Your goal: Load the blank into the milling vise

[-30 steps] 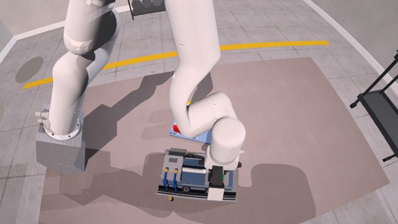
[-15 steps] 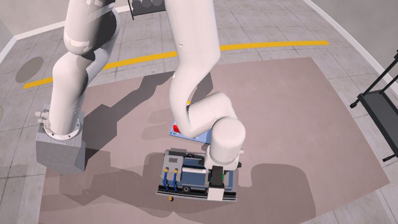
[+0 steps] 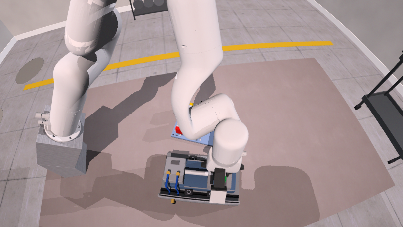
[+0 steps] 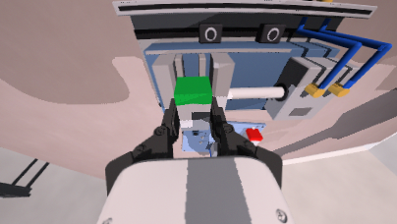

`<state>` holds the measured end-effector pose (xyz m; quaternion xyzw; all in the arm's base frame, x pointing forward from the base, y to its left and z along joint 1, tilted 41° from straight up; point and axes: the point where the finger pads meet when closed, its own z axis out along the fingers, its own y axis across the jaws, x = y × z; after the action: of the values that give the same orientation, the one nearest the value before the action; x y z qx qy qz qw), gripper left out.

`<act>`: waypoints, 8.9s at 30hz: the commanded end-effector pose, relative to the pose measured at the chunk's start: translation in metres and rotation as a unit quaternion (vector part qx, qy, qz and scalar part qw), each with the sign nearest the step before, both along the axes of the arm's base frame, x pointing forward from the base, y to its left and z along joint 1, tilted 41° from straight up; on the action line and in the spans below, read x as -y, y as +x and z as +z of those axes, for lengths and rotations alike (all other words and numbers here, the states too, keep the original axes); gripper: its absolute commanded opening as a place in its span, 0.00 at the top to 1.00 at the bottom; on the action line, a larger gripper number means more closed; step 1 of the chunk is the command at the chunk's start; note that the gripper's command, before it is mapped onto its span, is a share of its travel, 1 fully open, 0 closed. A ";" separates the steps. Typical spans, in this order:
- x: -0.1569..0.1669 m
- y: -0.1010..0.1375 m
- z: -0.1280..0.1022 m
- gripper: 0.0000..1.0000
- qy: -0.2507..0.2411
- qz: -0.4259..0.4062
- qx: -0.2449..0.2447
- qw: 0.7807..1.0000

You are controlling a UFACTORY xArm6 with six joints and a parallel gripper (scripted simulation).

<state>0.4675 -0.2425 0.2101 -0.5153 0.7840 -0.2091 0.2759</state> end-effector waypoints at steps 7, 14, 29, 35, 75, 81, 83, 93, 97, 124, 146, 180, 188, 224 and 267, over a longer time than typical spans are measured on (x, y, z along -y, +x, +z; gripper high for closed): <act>0.001 0.000 0.002 1.00 -0.001 0.000 0.001 1.000; 0.001 0.000 0.002 1.00 -0.001 -0.001 0.002 1.000; 0.001 0.001 0.002 1.00 -0.001 -0.001 0.002 1.000; 0.001 0.001 0.001 1.00 -0.001 -0.001 0.002 1.000; 0.001 0.003 0.000 0.00 -0.002 -0.001 0.002 1.000; 0.001 0.003 0.000 0.00 -0.002 -0.001 0.002 1.000; 0.001 0.003 0.000 0.00 -0.002 -0.001 0.002 1.000; 0.001 0.003 0.000 0.00 -0.002 -0.001 0.002 1.000; 0.001 0.003 0.000 0.00 -0.002 -0.001 0.002 1.000; 0.001 0.003 0.000 0.00 -0.002 -0.001 0.002 1.000; 0.001 0.002 0.001 0.00 -0.001 -0.001 0.002 1.000; 0.001 -0.002 0.006 0.00 -0.001 -0.001 0.002 1.000; 0.001 -0.003 0.007 0.00 -0.001 -0.001 0.002 1.000; 0.001 -0.007 0.011 0.00 -0.001 -0.001 0.002 1.000; -0.002 -0.039 0.048 0.00 -0.001 -0.001 0.002 1.000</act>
<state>0.4432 -0.2418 0.2396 -0.5147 0.7839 -0.2105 0.2761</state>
